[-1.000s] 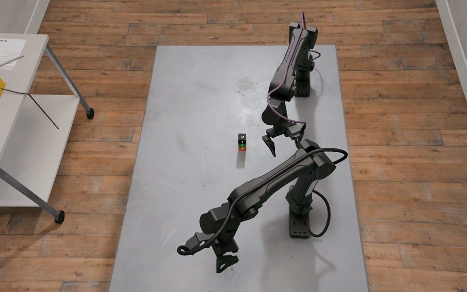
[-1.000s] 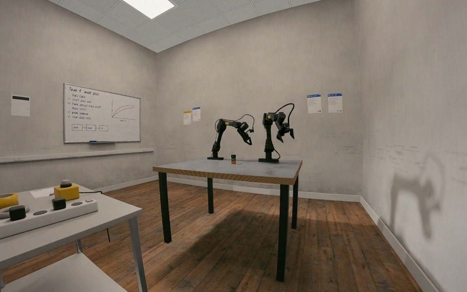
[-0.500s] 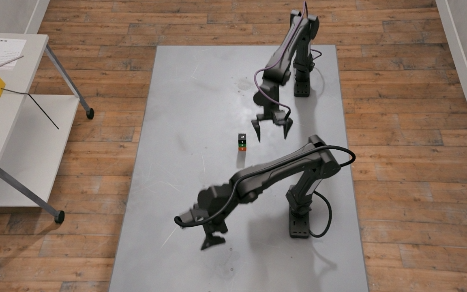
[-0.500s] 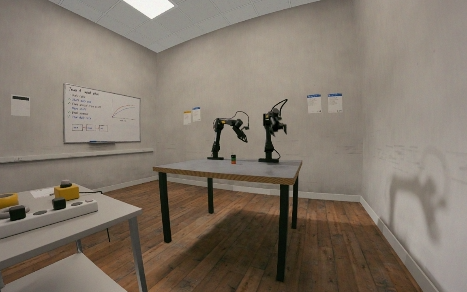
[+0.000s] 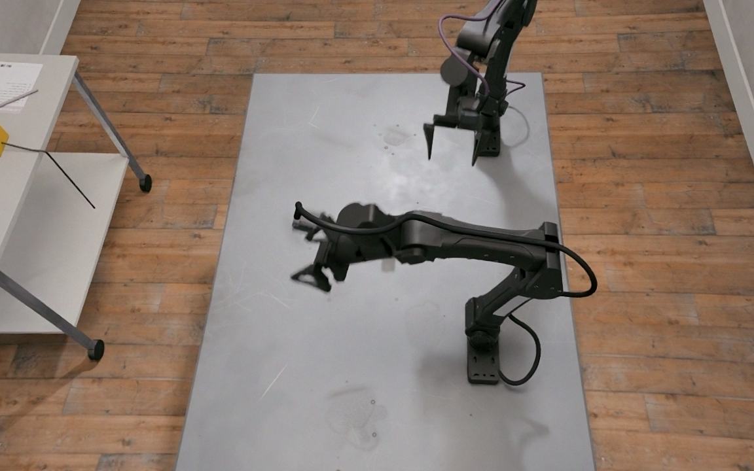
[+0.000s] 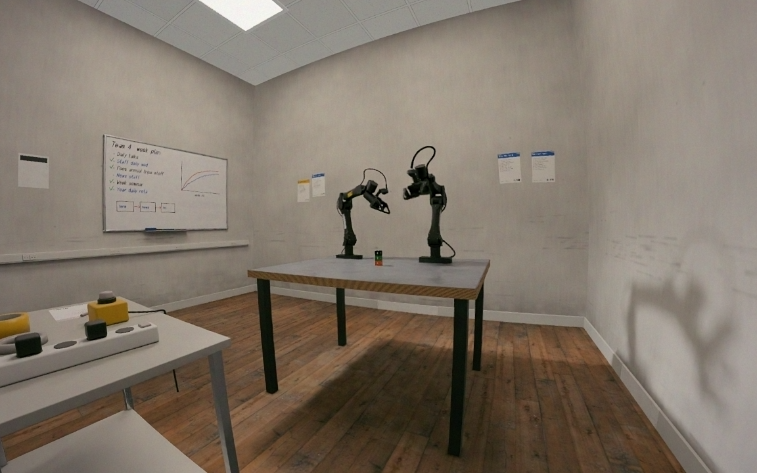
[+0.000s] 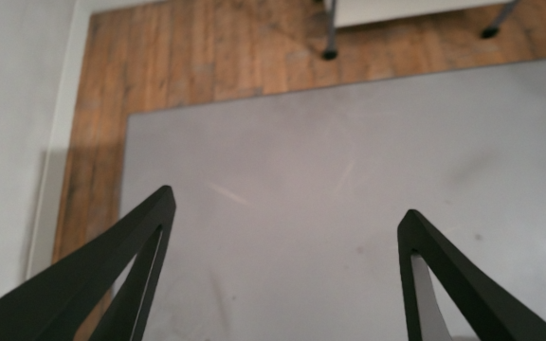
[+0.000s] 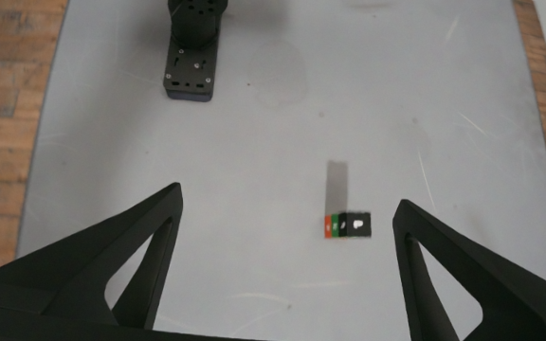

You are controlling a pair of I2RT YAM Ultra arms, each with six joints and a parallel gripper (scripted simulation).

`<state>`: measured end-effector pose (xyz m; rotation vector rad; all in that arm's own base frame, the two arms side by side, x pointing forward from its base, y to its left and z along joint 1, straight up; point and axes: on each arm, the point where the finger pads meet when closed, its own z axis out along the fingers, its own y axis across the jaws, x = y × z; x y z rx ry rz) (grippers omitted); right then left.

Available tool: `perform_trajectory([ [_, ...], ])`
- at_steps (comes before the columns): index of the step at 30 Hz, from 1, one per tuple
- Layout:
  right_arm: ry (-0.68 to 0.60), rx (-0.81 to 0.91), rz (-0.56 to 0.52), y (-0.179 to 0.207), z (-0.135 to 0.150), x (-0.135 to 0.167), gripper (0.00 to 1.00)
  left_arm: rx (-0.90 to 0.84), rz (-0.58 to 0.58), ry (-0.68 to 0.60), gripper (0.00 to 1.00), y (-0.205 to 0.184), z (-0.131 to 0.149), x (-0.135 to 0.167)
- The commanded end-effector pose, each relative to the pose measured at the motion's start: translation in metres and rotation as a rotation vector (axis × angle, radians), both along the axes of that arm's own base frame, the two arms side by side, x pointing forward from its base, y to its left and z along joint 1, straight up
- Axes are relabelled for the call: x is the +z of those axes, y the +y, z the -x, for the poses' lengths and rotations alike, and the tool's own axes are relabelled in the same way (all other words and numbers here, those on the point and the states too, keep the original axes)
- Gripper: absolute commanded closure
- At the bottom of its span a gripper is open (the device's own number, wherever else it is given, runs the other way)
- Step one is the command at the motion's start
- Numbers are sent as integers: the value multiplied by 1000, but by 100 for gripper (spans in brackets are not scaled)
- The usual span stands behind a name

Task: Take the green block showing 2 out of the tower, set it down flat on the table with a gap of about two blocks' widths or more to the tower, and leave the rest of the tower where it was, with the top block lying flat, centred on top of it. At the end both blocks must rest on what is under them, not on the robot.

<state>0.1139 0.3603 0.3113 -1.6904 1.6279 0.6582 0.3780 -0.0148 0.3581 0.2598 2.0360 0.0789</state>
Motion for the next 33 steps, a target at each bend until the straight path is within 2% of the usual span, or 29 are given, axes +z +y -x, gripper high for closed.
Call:
perform_trajectory([
  [1,33,-66,-17,-32,14,9,0,-174,-19,-149,0,-49,13,55],
  [4,43,-95,-31,-53,21,12,0,-308,-29,-204,0,-87,29,73],
  [6,43,-95,-31,-53,21,12,0,-308,-29,-204,0,-87,29,73],
  [7,53,-114,-29,-61,23,11,0,-369,-39,-207,0,-103,35,74],
  [9,60,-132,-43,-78,30,12,0,-486,-38,-275,0,-134,58,94],
  [13,72,-160,-59,-101,38,10,0,-655,-40,-358,0,-173,93,117],
  [21,100,-218,-86,-142,50,0,0,-1016,-91,-470,0,-237,176,131],
  [23,100,-218,-86,-142,50,0,0,-1016,-91,-470,0,-237,176,131],
  [30,121,-264,-119,-171,56,-9,0,-1354,-115,-626,0,-273,268,144],
  [33,129,-282,-132,-180,58,-13,0,-1475,-163,-659,0,-284,299,132],
])
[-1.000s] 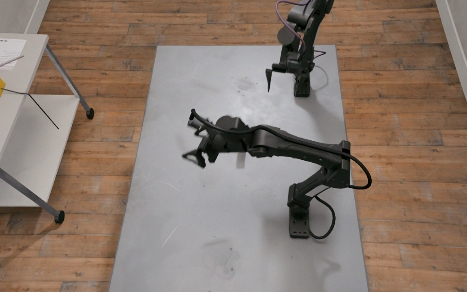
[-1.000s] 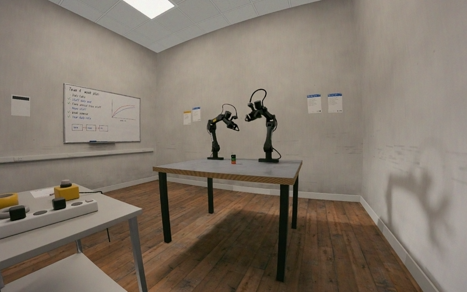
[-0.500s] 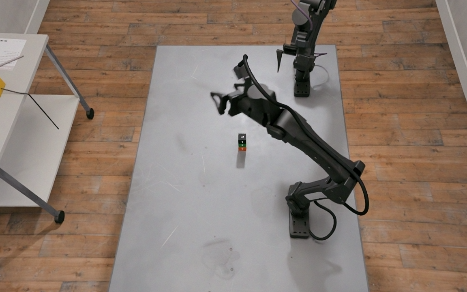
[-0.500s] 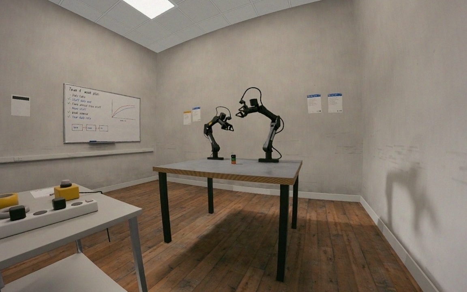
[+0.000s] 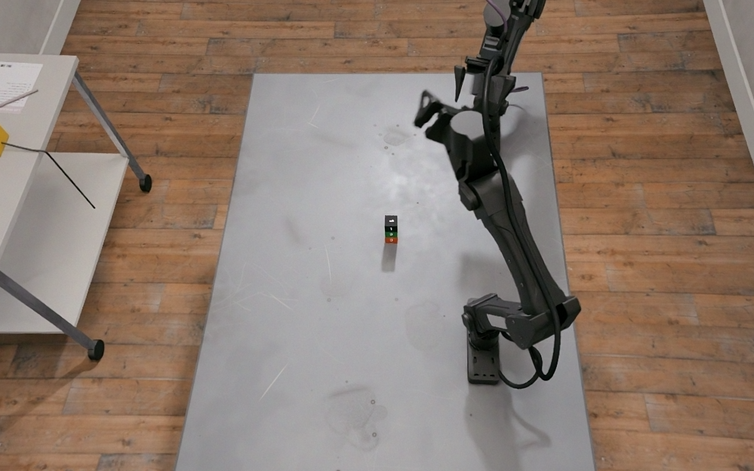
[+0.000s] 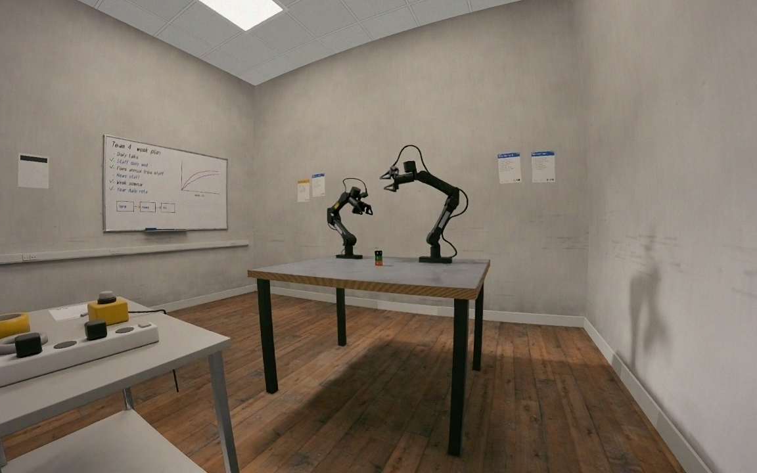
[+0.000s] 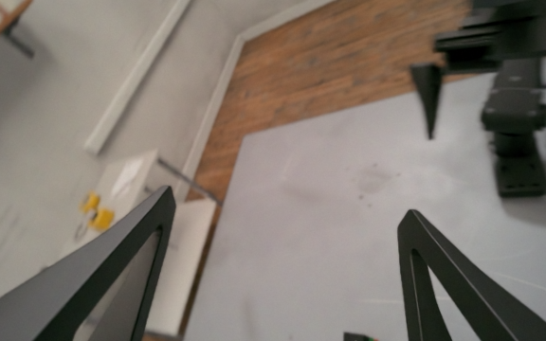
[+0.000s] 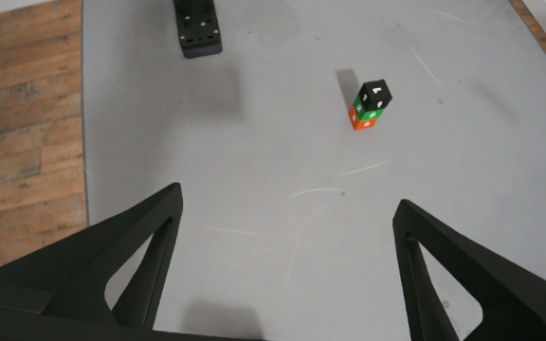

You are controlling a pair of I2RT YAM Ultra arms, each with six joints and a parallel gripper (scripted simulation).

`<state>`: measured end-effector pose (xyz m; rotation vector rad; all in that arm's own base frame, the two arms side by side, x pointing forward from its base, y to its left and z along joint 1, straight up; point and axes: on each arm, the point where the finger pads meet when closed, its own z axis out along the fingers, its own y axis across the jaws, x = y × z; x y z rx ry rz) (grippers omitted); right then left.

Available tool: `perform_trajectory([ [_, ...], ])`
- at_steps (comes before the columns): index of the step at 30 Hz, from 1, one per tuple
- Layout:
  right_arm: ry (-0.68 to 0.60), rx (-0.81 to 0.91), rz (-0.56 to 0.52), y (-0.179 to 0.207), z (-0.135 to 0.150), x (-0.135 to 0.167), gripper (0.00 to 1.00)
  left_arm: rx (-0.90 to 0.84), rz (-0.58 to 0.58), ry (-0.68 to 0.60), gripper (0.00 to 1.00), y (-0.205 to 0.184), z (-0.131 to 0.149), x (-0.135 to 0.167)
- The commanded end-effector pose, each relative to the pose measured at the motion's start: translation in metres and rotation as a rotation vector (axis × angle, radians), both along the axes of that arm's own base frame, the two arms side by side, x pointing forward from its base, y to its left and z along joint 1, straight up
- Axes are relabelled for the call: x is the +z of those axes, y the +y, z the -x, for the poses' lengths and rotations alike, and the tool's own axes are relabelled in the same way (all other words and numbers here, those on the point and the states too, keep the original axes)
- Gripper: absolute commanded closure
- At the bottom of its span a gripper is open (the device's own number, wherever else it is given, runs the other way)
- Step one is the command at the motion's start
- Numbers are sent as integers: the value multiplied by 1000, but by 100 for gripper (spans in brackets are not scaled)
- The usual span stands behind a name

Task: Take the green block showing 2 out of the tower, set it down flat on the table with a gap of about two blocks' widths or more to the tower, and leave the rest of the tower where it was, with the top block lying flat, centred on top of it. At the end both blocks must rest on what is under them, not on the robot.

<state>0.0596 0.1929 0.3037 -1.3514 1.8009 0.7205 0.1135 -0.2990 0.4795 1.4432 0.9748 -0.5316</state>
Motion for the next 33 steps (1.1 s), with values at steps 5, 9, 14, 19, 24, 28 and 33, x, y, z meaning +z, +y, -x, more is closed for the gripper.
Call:
perform_trajectory([
  [5,26,-51,-32,-24,5,-9,0,-324,-139,-186,0,-29,91,-37],
  [9,28,-59,-40,-28,6,-11,0,-426,-189,-242,0,-34,119,-58],
  [14,27,-65,-55,-33,7,-12,0,-534,-308,-317,0,-66,168,-117],
  [19,23,-65,-68,-32,6,-10,0,-593,-495,-380,0,-88,200,-199],
  [24,23,-65,-68,-32,6,-10,0,-569,-662,-429,0,-94,196,-263],
  [28,23,-65,-68,-32,6,-10,0,-484,-899,-482,0,-88,161,-346],
  [33,23,-65,-68,-32,6,-10,0,-440,-1142,-602,0,-65,127,-393],
])
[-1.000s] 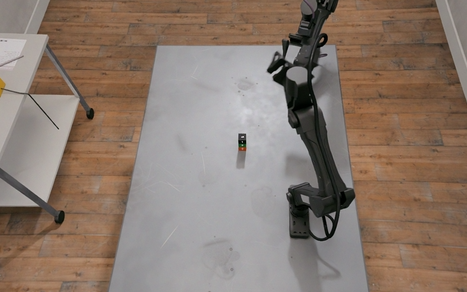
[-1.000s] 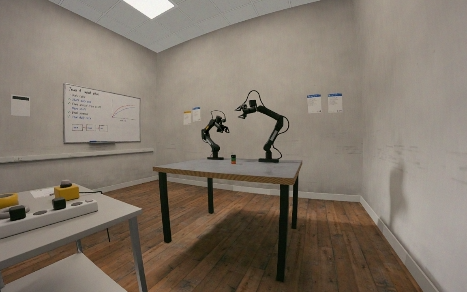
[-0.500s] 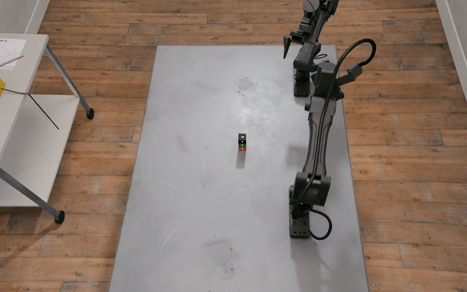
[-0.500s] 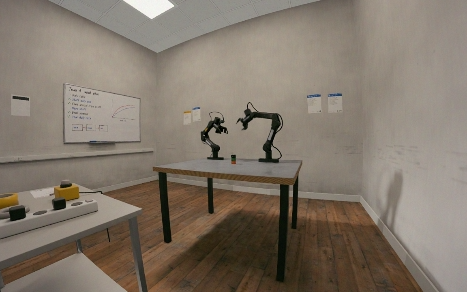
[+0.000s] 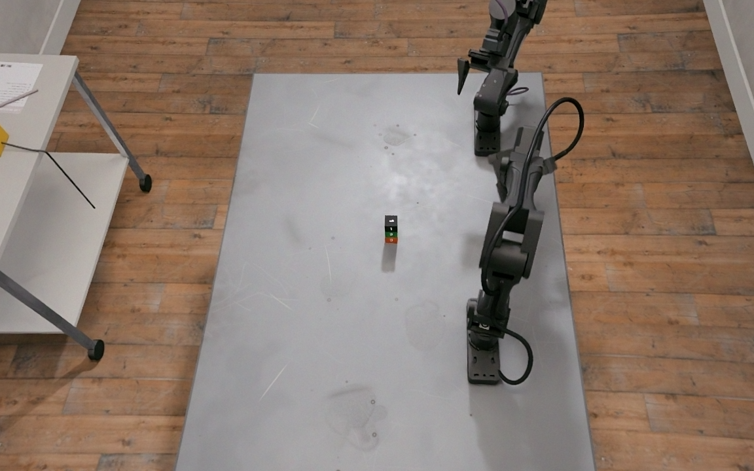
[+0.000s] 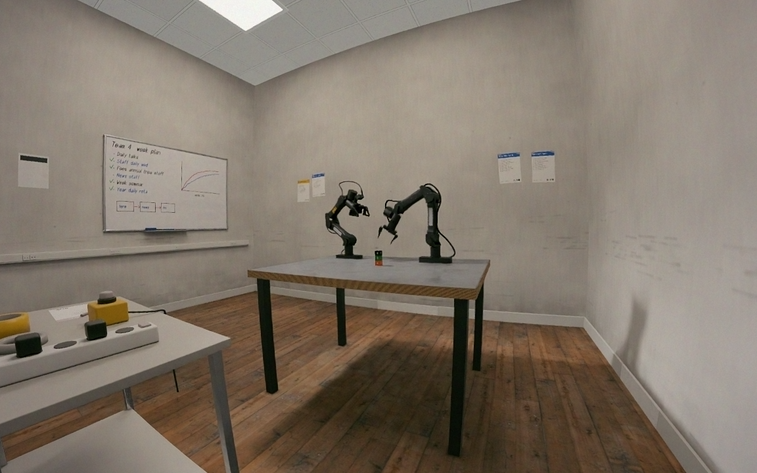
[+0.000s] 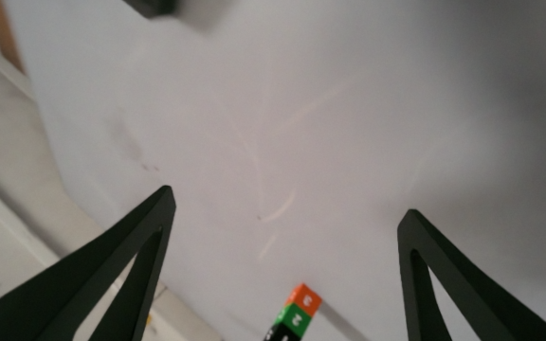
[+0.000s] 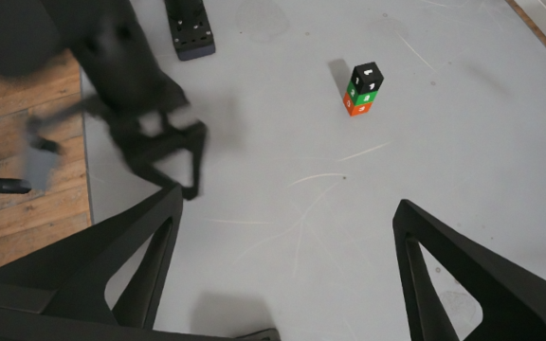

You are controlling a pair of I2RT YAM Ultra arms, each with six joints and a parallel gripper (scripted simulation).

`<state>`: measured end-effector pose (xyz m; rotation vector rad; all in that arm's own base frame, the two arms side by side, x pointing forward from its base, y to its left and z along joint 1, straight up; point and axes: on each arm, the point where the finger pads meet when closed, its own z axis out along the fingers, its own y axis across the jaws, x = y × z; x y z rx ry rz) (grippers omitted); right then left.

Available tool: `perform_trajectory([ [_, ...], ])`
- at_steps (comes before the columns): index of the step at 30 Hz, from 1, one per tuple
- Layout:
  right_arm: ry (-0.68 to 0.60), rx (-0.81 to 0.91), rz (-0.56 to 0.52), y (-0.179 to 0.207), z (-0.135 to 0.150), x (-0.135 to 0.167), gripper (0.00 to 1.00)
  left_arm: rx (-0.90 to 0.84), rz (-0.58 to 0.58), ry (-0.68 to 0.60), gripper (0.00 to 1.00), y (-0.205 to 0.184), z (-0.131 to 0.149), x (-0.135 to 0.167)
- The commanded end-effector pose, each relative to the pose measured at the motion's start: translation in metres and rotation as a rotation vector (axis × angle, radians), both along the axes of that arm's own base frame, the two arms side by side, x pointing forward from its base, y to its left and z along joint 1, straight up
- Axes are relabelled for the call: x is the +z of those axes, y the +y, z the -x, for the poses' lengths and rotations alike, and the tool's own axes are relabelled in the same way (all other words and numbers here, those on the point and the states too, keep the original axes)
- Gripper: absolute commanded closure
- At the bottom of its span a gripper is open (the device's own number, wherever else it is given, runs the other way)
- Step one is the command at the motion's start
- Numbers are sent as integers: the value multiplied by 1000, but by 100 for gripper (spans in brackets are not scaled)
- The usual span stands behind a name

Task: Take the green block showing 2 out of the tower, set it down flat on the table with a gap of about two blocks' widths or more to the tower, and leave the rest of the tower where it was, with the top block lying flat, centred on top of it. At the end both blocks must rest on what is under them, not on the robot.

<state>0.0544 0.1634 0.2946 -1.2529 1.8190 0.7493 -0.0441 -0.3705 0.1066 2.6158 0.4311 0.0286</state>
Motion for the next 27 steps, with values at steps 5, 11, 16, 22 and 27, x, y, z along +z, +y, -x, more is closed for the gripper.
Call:
perform_trajectory([
  [5,-3,1,-16,-1,1,3,0,5,-219,-361,0,20,-64,-36],
  [11,-3,1,-16,-1,1,3,0,-34,-353,-532,0,34,-90,-45],
  [16,-3,1,-16,-1,1,3,0,-109,-545,-693,0,62,-113,-56],
  [22,-3,1,-16,-1,1,3,0,-147,-703,-738,0,92,-128,-65],
  [27,-3,1,-16,-1,1,3,0,-137,-712,-741,0,98,-133,-61],
])
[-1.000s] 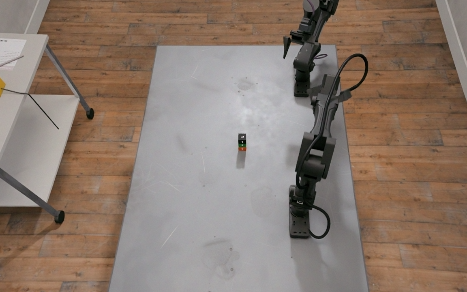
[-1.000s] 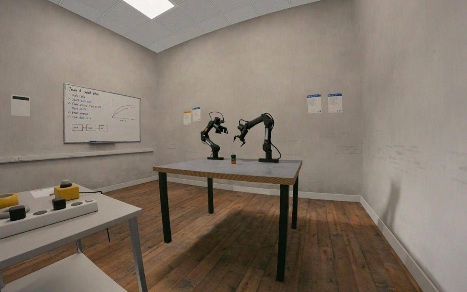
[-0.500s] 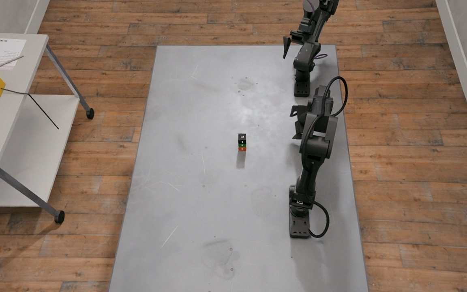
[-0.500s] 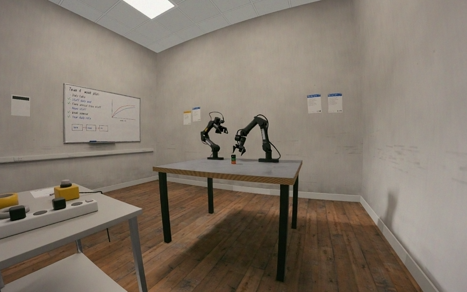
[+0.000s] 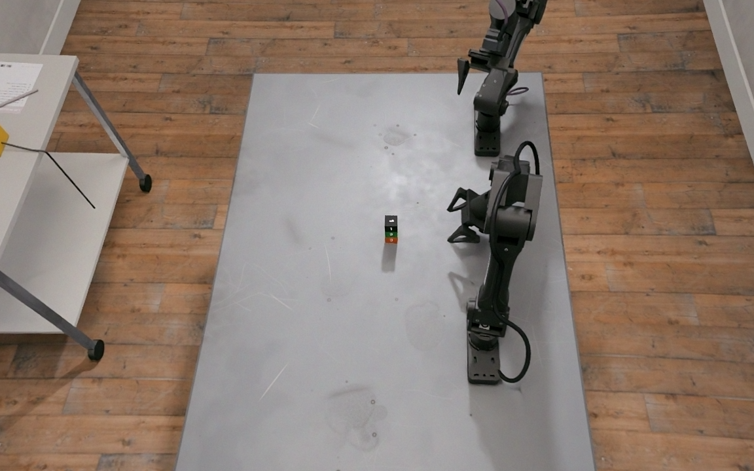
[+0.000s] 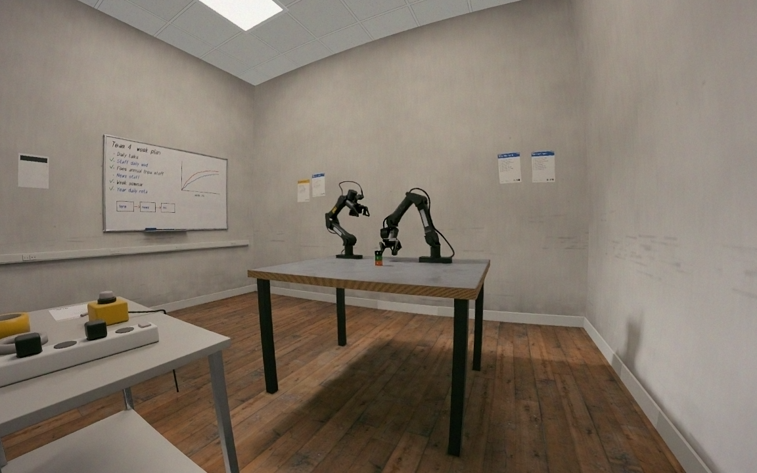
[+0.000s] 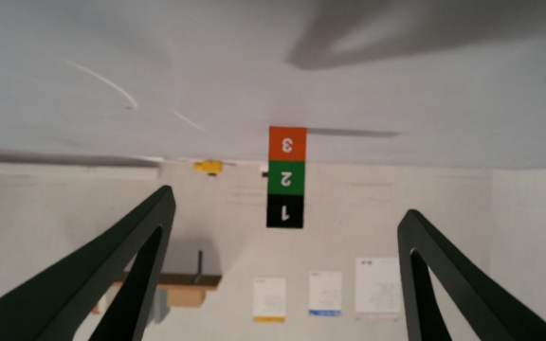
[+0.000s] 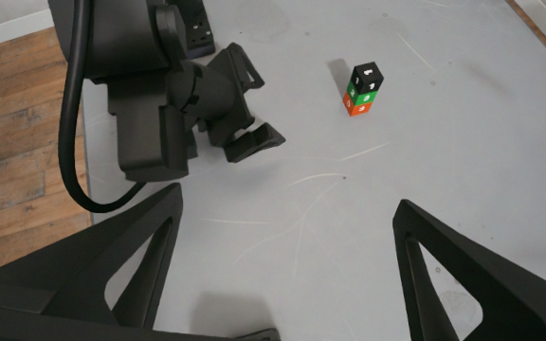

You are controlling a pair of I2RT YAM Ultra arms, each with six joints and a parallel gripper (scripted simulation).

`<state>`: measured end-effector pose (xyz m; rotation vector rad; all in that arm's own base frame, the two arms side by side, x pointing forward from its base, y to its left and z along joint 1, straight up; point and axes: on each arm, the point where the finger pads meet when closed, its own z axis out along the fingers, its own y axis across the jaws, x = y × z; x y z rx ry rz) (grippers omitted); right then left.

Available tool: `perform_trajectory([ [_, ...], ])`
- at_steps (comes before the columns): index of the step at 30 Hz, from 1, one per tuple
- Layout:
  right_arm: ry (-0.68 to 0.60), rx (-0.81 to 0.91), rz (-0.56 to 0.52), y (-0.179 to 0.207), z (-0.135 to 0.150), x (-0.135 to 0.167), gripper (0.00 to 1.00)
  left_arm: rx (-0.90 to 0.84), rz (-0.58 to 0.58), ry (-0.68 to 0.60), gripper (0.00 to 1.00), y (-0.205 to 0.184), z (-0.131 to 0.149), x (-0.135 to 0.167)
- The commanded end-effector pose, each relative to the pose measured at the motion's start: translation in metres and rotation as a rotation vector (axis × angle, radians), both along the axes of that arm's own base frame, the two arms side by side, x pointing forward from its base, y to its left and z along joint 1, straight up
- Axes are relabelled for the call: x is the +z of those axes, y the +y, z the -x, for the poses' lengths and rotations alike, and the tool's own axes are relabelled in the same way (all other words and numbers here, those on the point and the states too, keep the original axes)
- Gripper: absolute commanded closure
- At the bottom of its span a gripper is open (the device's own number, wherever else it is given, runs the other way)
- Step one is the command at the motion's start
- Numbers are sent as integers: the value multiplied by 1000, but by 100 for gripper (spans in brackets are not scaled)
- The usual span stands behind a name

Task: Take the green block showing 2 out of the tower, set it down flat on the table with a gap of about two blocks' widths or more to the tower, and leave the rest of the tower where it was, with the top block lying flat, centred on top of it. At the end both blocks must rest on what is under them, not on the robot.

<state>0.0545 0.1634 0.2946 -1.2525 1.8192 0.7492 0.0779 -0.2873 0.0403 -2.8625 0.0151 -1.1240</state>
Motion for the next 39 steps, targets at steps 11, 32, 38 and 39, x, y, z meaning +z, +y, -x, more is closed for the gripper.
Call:
perform_trajectory([
  [11,9,-21,7,-3,-1,-5,0,35,-15,-7,23,11,-7,3],
  [32,90,-591,101,-43,-63,-31,0,583,370,292,45,-24,-49,14],
  [38,78,-731,98,-56,-77,-32,0,718,427,345,45,-25,-62,21],
  [39,74,-745,97,-57,-78,-32,0,738,437,353,45,-25,-64,22],
])
